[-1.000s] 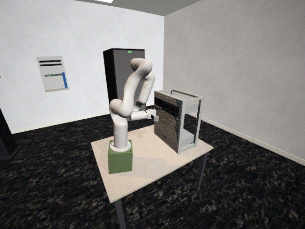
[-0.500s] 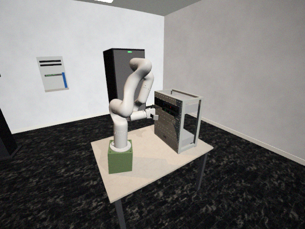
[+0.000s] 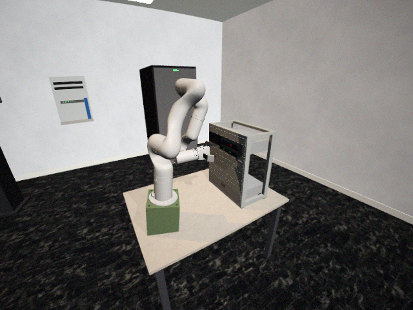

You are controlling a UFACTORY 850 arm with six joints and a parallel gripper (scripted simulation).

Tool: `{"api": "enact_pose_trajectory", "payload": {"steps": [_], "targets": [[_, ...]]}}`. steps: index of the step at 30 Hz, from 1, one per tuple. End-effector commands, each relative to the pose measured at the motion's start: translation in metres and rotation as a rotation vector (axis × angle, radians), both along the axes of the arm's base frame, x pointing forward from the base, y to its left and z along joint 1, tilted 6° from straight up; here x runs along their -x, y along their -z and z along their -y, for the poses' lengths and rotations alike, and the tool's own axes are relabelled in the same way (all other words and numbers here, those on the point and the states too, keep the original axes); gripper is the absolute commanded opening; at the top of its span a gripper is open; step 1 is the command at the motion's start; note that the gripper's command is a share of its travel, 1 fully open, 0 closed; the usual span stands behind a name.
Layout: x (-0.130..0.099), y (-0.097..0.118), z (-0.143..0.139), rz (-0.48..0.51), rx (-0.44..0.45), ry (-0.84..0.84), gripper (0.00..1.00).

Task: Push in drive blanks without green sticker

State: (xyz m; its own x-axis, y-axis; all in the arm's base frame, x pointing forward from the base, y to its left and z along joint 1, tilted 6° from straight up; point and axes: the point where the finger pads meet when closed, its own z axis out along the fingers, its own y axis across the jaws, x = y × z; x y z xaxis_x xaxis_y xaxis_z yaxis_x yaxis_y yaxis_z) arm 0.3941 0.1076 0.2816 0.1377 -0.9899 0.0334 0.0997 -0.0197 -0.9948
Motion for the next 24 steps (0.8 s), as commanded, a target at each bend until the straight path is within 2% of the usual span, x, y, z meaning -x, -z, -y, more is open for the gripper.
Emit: {"api": "enact_pose_trajectory", "payload": {"steps": [1, 19, 24], "targets": [[0.0001, -0.0006, -0.0004, 0.002, 0.000, -0.001, 1.00], [0.0001, -0.0007, -0.0006, 0.002, 0.000, -0.001, 1.00], [-0.0050, -0.0091, -0.0081, 0.003, -0.001, 0.000, 1.00]]}}
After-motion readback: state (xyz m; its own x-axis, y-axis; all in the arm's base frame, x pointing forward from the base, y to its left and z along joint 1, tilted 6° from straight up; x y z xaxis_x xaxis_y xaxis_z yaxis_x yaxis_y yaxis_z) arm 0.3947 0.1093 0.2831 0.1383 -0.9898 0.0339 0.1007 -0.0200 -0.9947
